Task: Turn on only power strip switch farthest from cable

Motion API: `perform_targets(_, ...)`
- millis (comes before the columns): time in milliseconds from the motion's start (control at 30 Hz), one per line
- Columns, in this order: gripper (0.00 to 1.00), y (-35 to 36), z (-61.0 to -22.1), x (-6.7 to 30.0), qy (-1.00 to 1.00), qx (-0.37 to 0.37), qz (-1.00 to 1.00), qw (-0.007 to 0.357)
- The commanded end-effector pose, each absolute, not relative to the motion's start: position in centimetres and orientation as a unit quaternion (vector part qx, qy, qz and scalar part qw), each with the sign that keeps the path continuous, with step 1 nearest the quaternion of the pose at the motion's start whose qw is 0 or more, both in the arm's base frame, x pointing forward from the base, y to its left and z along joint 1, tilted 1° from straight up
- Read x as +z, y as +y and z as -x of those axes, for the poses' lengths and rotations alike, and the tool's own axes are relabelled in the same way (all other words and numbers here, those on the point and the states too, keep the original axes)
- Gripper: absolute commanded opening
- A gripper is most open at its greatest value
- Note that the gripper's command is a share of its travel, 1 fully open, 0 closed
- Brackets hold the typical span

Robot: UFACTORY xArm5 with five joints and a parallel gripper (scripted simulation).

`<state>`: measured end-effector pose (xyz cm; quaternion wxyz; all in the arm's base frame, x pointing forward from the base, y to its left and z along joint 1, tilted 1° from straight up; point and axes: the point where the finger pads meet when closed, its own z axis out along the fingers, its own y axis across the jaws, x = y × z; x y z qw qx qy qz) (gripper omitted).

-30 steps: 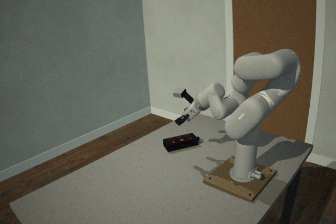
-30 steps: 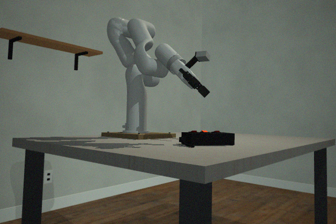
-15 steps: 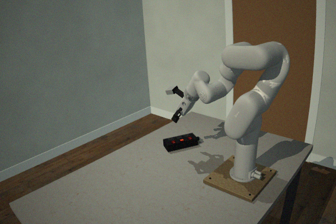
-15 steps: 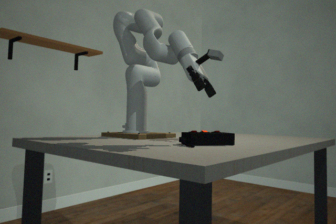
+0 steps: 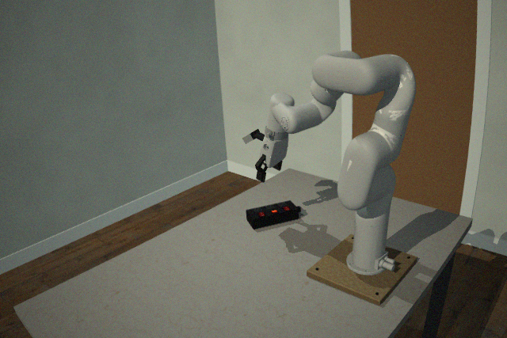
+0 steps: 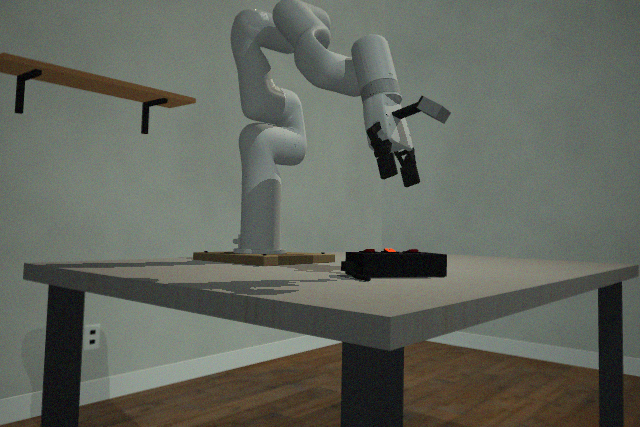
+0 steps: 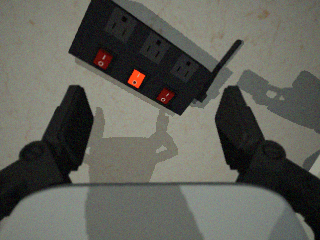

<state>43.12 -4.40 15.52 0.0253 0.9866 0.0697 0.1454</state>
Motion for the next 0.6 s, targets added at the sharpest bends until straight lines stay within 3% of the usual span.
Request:
perform_targets(0, 1.00, -5.4, -44.2, 15.5, 0.050, 0.075, -0.996, 0.013)
perform_targets(300, 1.00, -6.6, -44.5, 15.4, 0.025, -0.004, -1.000, -0.001)
perform_targets(567, 1.00, -6.7, -44.6, 15.4, 0.024, -0.009, -1.000, -0.002)
